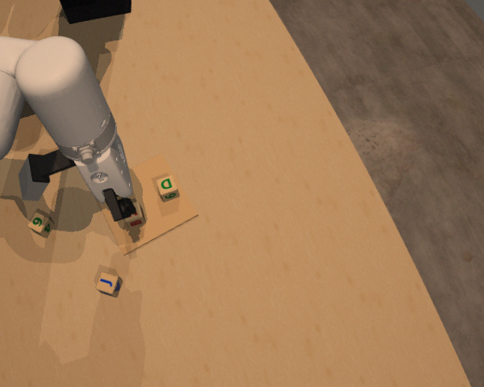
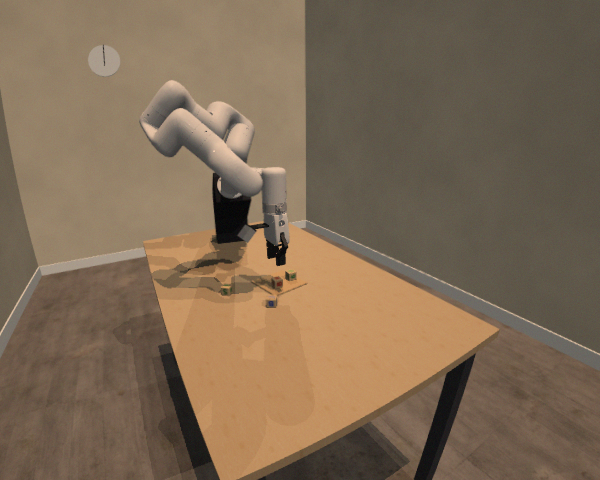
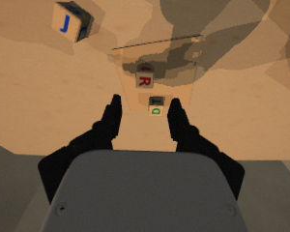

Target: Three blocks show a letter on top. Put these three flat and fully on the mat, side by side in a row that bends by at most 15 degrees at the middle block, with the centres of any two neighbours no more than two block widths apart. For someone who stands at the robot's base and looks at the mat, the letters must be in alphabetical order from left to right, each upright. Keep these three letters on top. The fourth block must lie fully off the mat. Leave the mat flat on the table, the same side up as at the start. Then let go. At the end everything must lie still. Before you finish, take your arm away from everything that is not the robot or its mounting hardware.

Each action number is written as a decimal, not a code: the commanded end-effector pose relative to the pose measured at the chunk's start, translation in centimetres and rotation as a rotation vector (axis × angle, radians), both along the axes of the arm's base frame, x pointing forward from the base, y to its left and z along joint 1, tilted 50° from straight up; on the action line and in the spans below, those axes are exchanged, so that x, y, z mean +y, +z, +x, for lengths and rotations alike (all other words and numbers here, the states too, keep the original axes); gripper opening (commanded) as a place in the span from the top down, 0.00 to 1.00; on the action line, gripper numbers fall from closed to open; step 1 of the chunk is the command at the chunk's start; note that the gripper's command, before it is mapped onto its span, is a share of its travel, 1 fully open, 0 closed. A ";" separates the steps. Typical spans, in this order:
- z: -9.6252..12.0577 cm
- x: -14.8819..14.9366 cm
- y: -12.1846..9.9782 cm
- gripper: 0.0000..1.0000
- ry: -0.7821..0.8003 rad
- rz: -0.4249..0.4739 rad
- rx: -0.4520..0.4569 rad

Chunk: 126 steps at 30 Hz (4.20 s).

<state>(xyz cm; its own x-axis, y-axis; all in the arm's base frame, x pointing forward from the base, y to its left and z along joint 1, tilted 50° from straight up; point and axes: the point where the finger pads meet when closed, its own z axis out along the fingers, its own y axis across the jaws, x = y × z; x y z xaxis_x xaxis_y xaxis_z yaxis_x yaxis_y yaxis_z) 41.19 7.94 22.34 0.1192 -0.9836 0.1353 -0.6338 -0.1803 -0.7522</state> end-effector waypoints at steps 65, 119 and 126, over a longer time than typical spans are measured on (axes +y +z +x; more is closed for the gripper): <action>3.9 0.1 -3.2 0.31 0.001 0.000 -0.001; 3.9 0.1 -3.1 0.31 0.001 0.000 -0.001; 3.9 0.1 -3.1 0.31 0.001 0.000 -0.001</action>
